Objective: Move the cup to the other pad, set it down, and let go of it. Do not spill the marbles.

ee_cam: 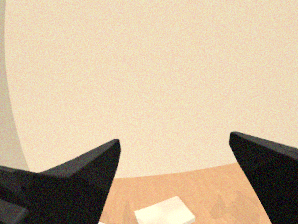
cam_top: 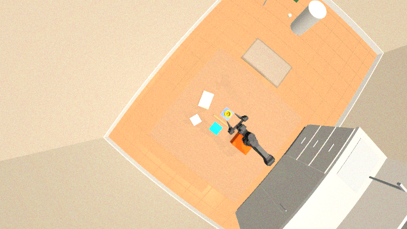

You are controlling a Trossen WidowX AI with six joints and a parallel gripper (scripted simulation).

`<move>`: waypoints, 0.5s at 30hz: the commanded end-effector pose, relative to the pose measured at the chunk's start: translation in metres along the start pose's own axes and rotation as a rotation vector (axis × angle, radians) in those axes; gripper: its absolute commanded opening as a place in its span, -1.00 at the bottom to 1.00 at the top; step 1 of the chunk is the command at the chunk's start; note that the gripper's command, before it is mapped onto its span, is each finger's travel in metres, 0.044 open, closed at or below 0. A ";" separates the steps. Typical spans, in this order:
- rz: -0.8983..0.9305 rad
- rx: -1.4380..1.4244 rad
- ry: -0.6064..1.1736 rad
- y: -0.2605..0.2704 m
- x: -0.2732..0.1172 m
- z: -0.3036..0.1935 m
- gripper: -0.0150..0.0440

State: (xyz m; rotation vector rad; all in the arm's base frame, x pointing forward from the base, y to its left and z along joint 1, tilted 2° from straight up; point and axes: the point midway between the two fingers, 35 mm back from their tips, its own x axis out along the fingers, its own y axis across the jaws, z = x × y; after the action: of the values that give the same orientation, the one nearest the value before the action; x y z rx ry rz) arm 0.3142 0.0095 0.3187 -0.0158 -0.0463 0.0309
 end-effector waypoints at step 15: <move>0.437 -0.814 1.021 -0.033 0.020 -0.216 0.07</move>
State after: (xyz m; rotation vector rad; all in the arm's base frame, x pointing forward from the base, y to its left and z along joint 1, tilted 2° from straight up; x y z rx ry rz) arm 0.3564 -0.0130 0.1714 -0.6121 0.6521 0.1832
